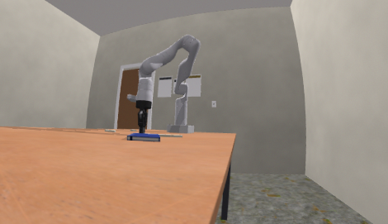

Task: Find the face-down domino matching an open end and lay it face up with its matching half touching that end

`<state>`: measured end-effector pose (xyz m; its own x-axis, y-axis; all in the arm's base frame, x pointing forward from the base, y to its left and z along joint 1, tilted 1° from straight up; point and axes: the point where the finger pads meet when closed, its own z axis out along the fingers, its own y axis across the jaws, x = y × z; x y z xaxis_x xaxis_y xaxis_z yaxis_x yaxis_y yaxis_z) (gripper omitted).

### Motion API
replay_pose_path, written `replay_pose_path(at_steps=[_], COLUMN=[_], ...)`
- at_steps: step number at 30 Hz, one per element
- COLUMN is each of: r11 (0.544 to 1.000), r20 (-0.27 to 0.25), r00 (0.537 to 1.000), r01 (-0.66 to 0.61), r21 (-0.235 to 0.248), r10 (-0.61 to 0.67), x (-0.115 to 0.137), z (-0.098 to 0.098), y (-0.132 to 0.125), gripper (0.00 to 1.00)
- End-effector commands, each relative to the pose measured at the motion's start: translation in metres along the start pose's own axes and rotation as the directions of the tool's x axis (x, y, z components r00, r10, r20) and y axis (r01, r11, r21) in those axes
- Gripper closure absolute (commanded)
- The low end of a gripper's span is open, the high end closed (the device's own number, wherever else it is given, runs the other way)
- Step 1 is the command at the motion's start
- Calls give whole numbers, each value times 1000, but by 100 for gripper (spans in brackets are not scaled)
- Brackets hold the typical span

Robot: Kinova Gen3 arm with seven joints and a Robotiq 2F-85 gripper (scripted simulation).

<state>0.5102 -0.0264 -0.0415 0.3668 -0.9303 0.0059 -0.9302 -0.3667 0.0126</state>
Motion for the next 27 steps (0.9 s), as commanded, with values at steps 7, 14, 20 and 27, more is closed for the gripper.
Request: replay_pose_path(at_steps=[7, 14, 20, 27], r11=[1000, 1000, 1000, 1000], r20=[0, 0, 0, 0], r00=[1000, 1000, 1000, 1000], r01=[0, 0, 0, 0], r21=[2, 2, 2, 2], r10=[0, 0, 0, 0], x=[0, 0, 0, -2], z=[-1, -1, -1, -5], y=[-1, -1, -1, -1], gripper=[51, 51, 51, 51])
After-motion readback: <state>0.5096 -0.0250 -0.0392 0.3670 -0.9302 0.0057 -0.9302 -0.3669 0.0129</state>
